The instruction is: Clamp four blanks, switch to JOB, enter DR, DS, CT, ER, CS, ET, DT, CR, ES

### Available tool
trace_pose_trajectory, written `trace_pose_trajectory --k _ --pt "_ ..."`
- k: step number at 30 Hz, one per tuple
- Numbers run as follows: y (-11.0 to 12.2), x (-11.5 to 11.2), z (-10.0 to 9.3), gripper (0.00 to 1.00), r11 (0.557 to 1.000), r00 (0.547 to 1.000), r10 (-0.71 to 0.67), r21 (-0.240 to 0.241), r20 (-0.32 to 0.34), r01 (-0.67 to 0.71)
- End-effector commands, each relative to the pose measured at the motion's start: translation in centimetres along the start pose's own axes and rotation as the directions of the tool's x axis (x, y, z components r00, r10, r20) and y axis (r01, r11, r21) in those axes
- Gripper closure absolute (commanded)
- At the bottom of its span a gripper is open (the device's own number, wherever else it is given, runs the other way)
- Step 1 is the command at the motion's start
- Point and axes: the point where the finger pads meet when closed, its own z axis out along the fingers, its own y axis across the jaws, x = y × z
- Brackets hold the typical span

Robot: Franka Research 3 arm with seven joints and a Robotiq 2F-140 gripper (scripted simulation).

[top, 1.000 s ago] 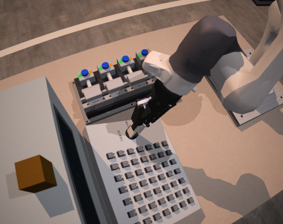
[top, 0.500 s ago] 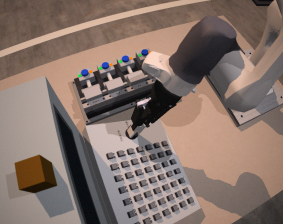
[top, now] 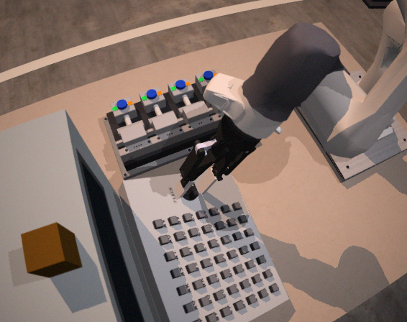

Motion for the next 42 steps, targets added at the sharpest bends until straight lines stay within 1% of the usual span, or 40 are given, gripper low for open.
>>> trace_pose_trajectory --k 1,30,38,42 --pt "0.06 -0.15 -0.02 0.67 0.999 0.999 0.04 -0.005 -0.022 -0.04" --pt "0.06 -0.15 -0.05 0.67 0.999 0.999 0.04 -0.005 -0.022 -0.04" --pt "0.05 -0.16 -0.41 0.67 0.999 0.999 0.04 -0.005 -0.022 -0.04" --pt "0.05 -0.16 -0.89 0.67 0.999 0.999 0.04 -0.005 -0.022 -0.04"
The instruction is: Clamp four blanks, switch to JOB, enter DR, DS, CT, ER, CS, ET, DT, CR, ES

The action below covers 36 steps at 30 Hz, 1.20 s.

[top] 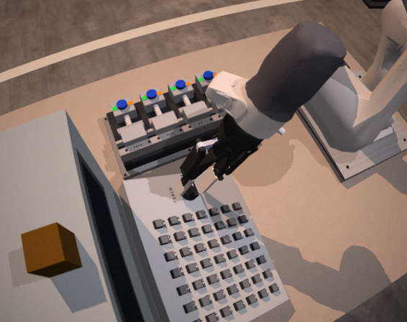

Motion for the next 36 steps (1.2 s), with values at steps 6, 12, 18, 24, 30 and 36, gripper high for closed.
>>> trace_pose_trajectory --k 6,12,18,24,30,36 --pt "0.3 -0.1 -1.5 0.67 1.0 1.0 0.013 -0.007 -0.003 -0.013" --pt "0.3 -0.1 -3.1 0.67 1.0 1.0 0.013 -0.007 -0.003 -0.013" --pt "0.3 -0.1 -4.3 0.67 1.0 1.0 0.013 -0.007 -0.003 -0.013" --pt "0.3 -0.1 -4.6 0.67 1.0 1.0 0.013 -0.007 -0.003 -0.013" --pt "0.3 -0.1 -4.6 1.0 1.0 1.0 0.013 -0.007 -0.003 -0.013" --pt "0.3 -0.1 -4.6 1.0 1.0 1.0 0.013 -0.007 -0.003 -0.013"
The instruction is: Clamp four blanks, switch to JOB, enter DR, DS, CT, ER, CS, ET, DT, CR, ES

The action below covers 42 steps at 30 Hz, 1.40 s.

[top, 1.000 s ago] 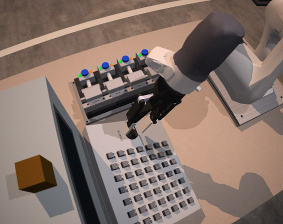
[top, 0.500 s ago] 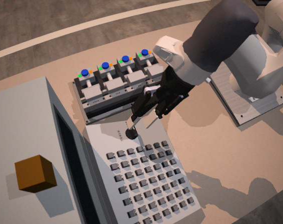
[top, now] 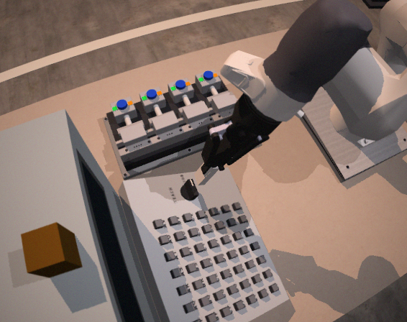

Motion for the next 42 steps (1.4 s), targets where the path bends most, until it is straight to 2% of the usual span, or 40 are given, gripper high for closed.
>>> trace_pose_trajectory --k 1,24,26,28,33,36,39,42 --pt "0.2 0.0 0.0 1.0 1.0 1.0 -0.009 -0.005 0.001 0.009" --pt "0.3 -0.3 0.1 1.0 1.0 1.0 -0.01 -0.005 0.001 0.01" --pt "0.8 -1.9 0.2 1.0 1.0 1.0 -0.016 -0.005 0.001 0.016" --pt "0.8 -1.9 0.2 1.0 1.0 1.0 -0.016 -0.005 0.001 0.016" --pt "3.3 -9.7 1.2 1.0 0.999 0.999 -0.046 -0.005 0.001 0.046" --pt "4.4 -13.4 1.6 1.0 0.998 0.998 -0.06 -0.005 0.001 0.06" --pt "5.0 -15.3 1.8 1.0 0.998 0.998 -0.067 -0.005 0.001 0.067" --pt "5.1 -15.7 1.9 1.0 0.998 0.998 -0.069 -0.005 0.001 0.069"
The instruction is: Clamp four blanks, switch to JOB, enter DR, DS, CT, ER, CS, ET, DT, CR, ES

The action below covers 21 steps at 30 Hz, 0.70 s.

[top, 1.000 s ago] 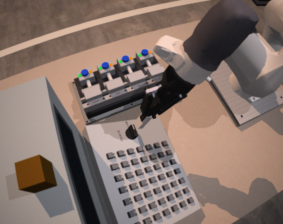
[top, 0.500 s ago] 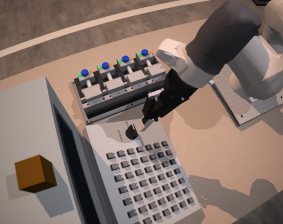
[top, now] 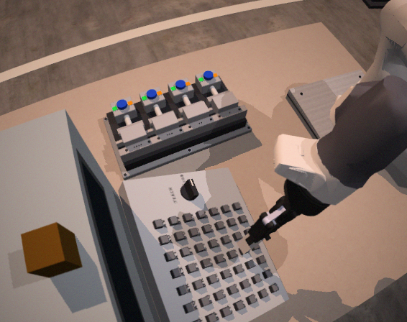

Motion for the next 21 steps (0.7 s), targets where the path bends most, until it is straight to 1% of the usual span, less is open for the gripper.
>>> trace_pose_trajectory --k 1,7,18,21 --pt "-0.5 -0.4 0.2 1.0 0.992 0.988 0.125 0.035 -0.087 -0.123" --pt "-0.5 -0.4 0.3 1.0 0.992 0.988 0.125 0.035 -0.087 -0.123" --pt "-0.6 -0.2 1.8 1.0 0.992 0.988 0.125 0.035 -0.087 -0.123" --pt "-0.6 -0.2 2.0 1.0 0.992 0.988 0.125 0.035 -0.087 -0.123"
